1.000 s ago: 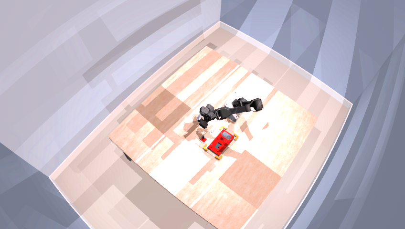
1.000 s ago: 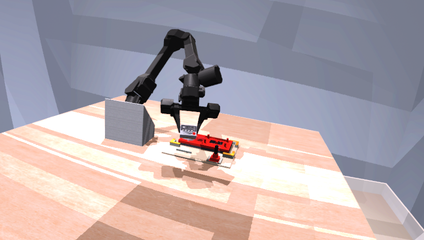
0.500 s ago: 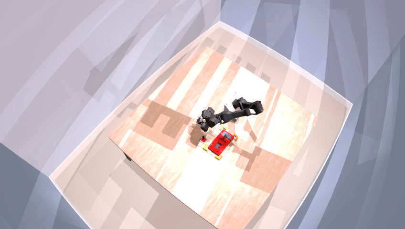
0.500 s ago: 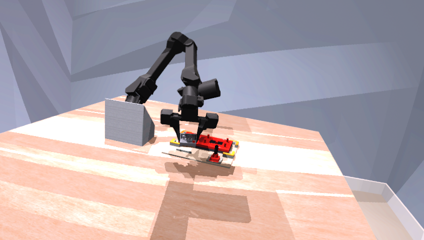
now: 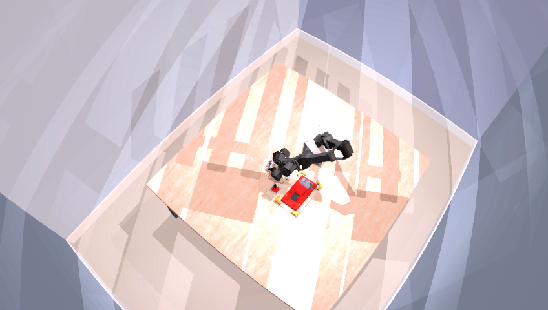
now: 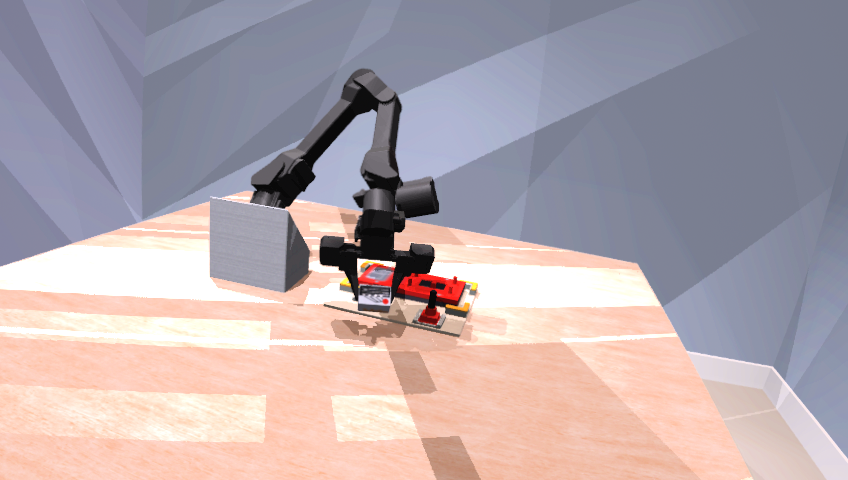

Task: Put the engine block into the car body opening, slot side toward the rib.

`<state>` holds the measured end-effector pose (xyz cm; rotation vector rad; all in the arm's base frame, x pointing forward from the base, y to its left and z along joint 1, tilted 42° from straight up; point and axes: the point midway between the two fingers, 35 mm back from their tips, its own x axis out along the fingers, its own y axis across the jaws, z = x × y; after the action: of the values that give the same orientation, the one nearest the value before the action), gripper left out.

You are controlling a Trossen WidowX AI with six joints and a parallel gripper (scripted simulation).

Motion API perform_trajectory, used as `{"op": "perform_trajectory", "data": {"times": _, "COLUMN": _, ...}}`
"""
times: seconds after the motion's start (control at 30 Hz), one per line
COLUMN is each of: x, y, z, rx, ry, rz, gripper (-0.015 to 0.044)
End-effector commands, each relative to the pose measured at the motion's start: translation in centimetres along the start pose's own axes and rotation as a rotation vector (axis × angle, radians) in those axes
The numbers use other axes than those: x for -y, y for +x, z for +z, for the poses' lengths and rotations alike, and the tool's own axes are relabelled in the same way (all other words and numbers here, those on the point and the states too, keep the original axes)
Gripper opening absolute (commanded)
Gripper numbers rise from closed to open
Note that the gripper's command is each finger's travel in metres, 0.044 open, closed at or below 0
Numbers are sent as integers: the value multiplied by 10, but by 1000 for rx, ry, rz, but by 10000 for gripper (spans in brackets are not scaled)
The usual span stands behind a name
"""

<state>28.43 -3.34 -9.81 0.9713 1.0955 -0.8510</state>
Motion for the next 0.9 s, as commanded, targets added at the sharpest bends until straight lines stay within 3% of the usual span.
{"op": "perform_trajectory", "data": {"times": 0.0, "x": 3, "y": 5, "z": -6, "rx": 1, "ry": 1, "rz": -8, "gripper": 0}}
{"op": "perform_trajectory", "data": {"times": 0.73, "x": 2, "y": 31, "z": -37, "rx": -2, "ry": 2, "rz": -9, "gripper": 0}}
{"op": "perform_trajectory", "data": {"times": 0.87, "x": 2, "y": 31, "z": -35, "rx": 15, "ry": 5, "rz": -7, "gripper": 105}}
